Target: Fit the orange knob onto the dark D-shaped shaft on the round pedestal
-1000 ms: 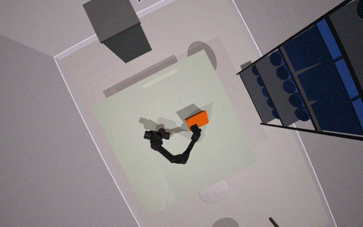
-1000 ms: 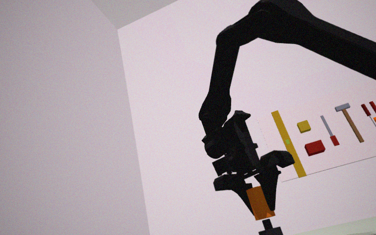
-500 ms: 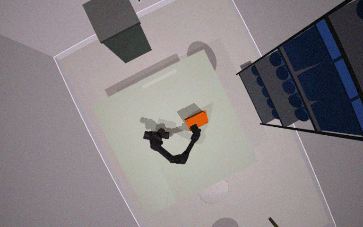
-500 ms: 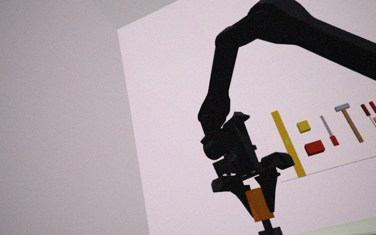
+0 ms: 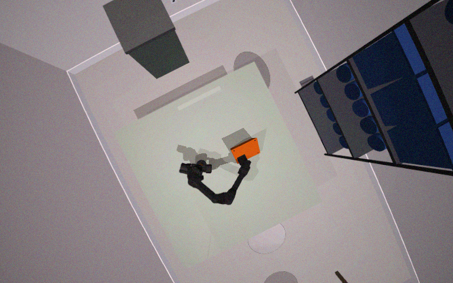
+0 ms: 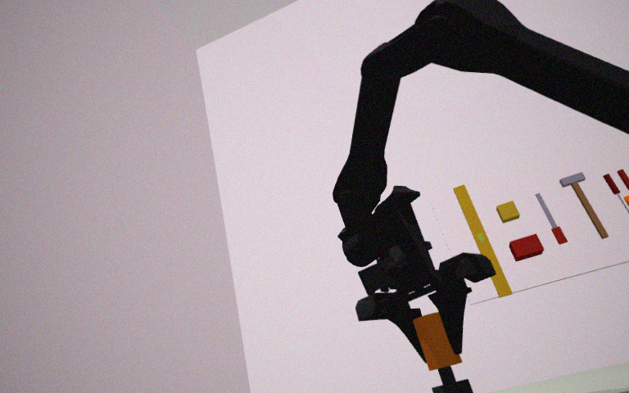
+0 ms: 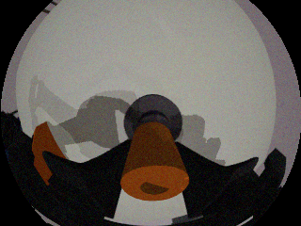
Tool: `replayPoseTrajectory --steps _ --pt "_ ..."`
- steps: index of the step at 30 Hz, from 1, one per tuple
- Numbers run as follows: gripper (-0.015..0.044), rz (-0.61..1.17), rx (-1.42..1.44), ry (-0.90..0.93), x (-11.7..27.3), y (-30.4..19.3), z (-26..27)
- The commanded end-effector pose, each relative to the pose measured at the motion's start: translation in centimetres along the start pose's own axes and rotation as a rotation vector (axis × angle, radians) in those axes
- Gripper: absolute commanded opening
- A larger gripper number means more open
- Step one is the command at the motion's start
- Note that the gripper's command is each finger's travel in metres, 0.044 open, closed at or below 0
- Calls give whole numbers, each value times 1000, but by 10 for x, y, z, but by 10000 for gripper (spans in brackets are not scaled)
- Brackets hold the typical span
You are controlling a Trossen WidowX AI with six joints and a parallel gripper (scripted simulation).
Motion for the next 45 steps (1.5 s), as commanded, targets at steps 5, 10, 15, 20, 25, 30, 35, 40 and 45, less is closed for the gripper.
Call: replayPoseTrajectory --steps 5,10,15,20,25,30,35,40,45 --pt "0 2 93 -2 4 0 -1" --pt "0 2 216 -2 2 0 -4" --pt "0 2 216 -2 -1 1 -4" --pt "0 2 216 -2 -1 1 -4" --pt "0 2 216 -2 -1 1 -3" --pt "0 2 216 -2 -1 0 0" --pt "0 2 216 -2 -2 0 0" --pt "0 3 216 -2 3 0 0" --pt "0 3 303 -2 4 0 -1"
Point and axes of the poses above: the point midway between the two fingers, 35 mm back from their tips, its own x axis back along the fingers, its own z axis across the jaws, y = z × x, the point moved 3 cm from there along x, back along the fingers, and after that the axes turned 1 degree about x, right-handed, at the moved point
